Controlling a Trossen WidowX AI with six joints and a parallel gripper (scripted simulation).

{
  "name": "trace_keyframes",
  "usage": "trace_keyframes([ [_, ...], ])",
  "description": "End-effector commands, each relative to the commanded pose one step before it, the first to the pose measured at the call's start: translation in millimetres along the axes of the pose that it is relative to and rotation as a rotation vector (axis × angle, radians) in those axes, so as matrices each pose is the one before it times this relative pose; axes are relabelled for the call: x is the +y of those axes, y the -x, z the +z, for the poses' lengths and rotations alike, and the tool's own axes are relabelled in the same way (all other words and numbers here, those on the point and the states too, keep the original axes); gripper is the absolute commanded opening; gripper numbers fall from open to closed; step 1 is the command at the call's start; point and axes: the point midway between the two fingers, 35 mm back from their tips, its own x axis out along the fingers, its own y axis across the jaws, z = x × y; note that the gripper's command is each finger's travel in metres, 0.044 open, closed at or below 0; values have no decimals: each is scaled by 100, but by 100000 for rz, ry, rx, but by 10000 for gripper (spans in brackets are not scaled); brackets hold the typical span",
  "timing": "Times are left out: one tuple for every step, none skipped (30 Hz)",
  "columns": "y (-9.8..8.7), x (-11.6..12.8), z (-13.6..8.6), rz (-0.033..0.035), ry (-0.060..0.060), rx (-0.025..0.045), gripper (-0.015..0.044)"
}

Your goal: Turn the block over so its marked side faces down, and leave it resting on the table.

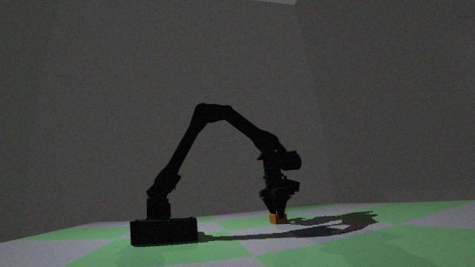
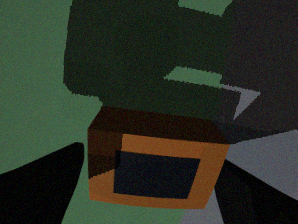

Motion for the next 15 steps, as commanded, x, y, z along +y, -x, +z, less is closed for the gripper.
trace_keyframes([
  [-326,-48,-73,-392,181,664,295],
  [0,0,0,0,0,0,289],
  [0,0,0,0,0,0,282],
  [0,0,0,0,0,0,275],
  [0,0,0,0,0,0,269],
  [0,0,0,0,0,0,262],
  [0,0,0,0,0,0,255],
  [0,0,0,0,0,0,249],
  [0,0,0,0,0,0,242],
  [0,0,0,0,0,0,235],
  [0,0,0,0,0,0,229],
  [0,0,0,0,0,0,222],
  [0,0,0,0,0,0,215],
  [0,0,0,0,0,0,209],
  [0,0,0,0,0,0,202],
])
